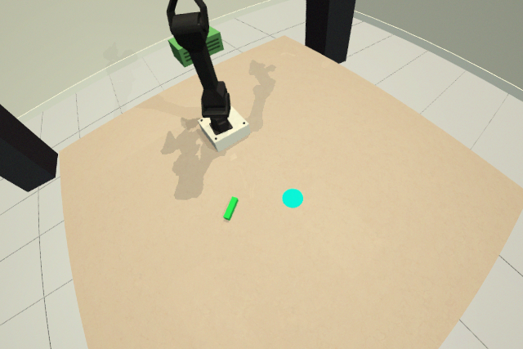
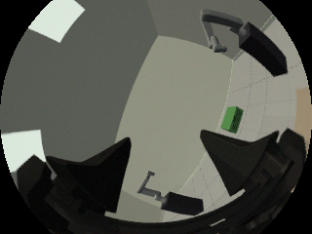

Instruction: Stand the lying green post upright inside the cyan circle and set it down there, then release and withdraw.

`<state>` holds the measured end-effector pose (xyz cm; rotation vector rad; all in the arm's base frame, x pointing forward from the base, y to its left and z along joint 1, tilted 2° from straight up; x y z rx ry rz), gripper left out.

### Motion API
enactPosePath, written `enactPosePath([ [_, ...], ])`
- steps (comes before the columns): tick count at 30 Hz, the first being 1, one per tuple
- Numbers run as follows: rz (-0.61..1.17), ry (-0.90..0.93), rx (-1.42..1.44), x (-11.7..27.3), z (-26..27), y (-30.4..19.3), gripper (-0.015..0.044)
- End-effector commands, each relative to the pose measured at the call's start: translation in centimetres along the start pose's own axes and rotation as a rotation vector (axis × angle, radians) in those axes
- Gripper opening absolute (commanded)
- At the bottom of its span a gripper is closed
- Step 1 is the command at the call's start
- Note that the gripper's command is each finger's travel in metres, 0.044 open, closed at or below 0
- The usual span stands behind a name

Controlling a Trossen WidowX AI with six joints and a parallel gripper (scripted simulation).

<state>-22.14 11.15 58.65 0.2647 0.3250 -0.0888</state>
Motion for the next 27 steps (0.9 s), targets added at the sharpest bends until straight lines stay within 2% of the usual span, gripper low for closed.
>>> enactPosePath([
  [1,-0.002,-0.002,0.001,0.0,0.0,0.1,0.0374],
  [6,-0.09,-0.059,0.036,0.7,-1.3,2.1,0.0242],
  [7,-0.119,-0.079,0.048,0.9,-1.7,2.8,0.0233],
  [17,-0.41,-0.289,0.136,5.2,-5.4,9.7,0.0233],
  [27,-0.698,-0.534,0.15,12.0,-8.8,15.8,0.0233],
])
Point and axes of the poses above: the point midway between the two fingers, 35 mm back from their tips, its own x axis back along the fingers, its own z axis across the jaws, y = z × x, the point moved 10 cm from there along x, back along the fingers, and after that the axes turned 11 degrees about -x, right-handed, at the moved point
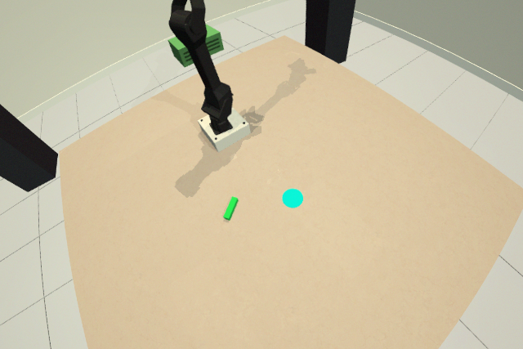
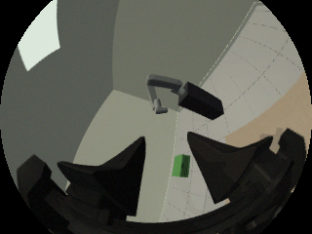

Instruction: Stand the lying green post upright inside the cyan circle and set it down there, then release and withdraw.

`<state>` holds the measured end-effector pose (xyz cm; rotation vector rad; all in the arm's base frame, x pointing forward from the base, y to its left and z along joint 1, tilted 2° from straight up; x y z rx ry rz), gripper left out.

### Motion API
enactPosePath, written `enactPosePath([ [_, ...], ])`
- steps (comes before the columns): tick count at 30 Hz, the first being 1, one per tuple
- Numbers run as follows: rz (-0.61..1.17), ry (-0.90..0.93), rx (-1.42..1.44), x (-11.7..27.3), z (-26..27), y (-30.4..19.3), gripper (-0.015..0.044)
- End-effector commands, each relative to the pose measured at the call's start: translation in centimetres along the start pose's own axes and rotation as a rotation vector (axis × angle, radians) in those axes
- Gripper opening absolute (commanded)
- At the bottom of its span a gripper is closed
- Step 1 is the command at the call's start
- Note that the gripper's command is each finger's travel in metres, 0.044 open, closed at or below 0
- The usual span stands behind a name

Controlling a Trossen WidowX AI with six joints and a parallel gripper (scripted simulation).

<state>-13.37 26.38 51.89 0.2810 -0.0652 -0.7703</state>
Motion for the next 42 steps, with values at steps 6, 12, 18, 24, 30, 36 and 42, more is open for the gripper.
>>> enactPosePath([
  [6,-0.235,-0.241,0.0,1.9,-5.8,6.8,0.0233],
  [12,-0.385,-0.399,-0.02,4.8,-9.4,11.0,0.0233],
  [18,-0.527,-0.554,-0.059,8.8,-12.8,14.6,0.0233],
  [24,-0.661,-0.706,-0.117,13.7,-16.0,17.3,0.0233],
  [30,-0.785,-0.851,-0.195,19.3,-18.8,19.1,0.0233],
  [36,-0.899,-0.986,-0.294,25.3,-21.2,19.7,0.0233],
  [42,-1.0,-1.109,-0.414,31.5,-23.2,19.2,0.0233],
])
Point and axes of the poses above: the point midway between the two fingers, 35 mm back from their tips, its own x axis back along the fingers, its own z axis across the jaws, y = z × x, the point moved 10 cm from there along x, back along the fingers, and after that the axes turned 11 degrees about -x, right-handed, at the moved point
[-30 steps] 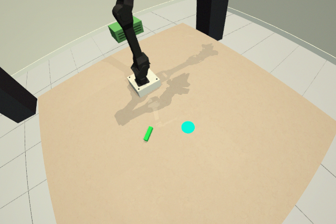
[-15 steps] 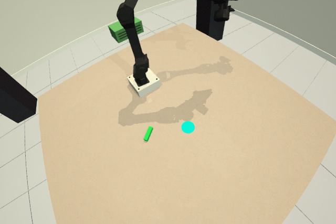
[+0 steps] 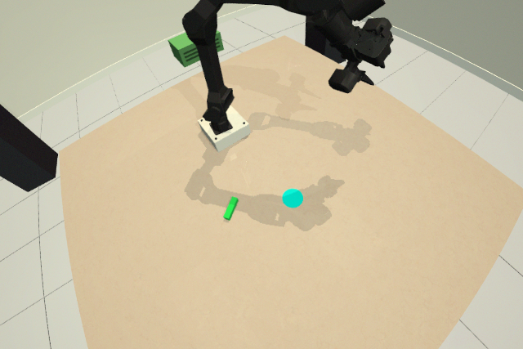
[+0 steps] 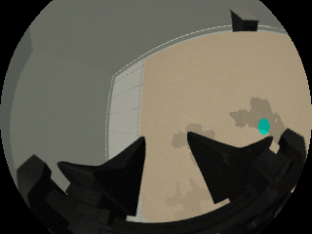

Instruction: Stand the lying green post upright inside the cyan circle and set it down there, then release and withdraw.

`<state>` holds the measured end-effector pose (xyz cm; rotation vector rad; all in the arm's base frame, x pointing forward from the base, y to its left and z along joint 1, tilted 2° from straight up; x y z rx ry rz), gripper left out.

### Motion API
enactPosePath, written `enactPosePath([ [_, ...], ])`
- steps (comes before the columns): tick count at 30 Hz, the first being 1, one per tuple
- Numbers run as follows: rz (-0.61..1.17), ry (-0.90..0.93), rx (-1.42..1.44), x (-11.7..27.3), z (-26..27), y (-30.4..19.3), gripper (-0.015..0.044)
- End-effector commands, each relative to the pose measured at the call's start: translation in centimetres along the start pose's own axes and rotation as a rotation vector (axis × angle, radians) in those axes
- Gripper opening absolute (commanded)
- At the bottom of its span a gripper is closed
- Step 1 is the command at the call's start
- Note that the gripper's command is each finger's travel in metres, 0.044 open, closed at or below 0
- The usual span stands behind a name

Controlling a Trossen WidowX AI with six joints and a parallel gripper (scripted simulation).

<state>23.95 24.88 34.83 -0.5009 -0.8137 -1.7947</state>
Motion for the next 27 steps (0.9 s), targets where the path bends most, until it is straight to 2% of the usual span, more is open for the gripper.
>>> enactPosePath([
  [1,-0.04,-0.111,-0.058,-0.3,-3.4,2.5,0.0233],
  [14,-0.125,-0.428,-0.298,2.0,-15.4,8.8,0.0233],
  [27,-0.12,-0.684,-0.589,7.3,-27.4,10.3,0.0233],
])
Point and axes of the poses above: the point midway between the two fingers, 35 mm back from their tips, its own x axis back along the fingers, its own z axis across the jaws, y = z × x, the point moved 10 cm from there along x, back along the fingers, and after that the axes turned 11 degrees about -x, right-handed, at the moved point
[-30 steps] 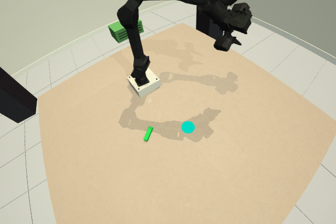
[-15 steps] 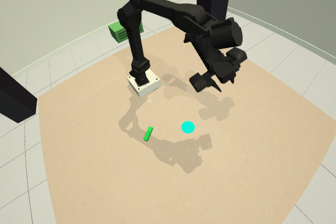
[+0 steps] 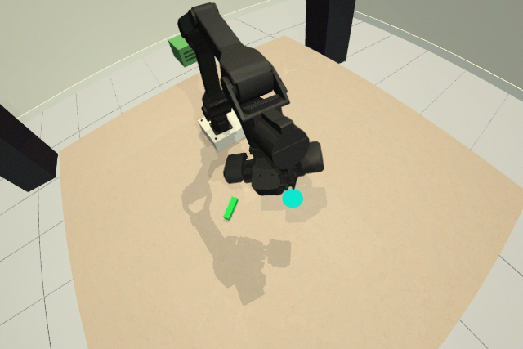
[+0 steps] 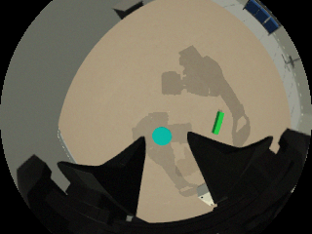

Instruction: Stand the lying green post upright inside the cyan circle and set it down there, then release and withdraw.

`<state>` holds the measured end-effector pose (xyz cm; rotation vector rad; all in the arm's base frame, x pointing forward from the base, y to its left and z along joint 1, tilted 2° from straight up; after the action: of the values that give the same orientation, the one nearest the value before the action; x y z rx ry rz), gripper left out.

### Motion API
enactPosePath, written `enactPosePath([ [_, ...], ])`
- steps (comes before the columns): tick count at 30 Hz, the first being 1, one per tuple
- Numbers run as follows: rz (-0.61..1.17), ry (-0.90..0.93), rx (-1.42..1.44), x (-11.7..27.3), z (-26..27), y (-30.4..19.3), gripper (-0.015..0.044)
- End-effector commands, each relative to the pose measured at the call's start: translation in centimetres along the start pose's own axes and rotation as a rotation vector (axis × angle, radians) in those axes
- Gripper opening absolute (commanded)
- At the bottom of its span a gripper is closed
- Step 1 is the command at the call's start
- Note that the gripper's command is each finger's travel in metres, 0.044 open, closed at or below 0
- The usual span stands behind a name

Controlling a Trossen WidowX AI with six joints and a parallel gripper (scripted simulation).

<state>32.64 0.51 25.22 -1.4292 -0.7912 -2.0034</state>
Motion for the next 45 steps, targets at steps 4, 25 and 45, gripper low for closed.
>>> enactPosePath([
  [4,0.046,-0.141,-0.139,-1.1,-6.1,2.8,0.0233],
  [25,0.115,-0.253,-0.29,-12.1,-15.1,2.9,0.0233],
  [45,0.115,-0.253,-0.29,-12.5,-15.2,2.7,0.0022],
])
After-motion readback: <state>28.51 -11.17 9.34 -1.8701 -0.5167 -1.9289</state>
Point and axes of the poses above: the point midway between the two fingers, 35 mm back from their tips, its own x axis back along the fingers, its own z axis across the jaws, y = z × x, the point moved 10 cm from there along x, back along the fingers, and after that the axes turned 11 degrees about -x, right-handed, at the moved point
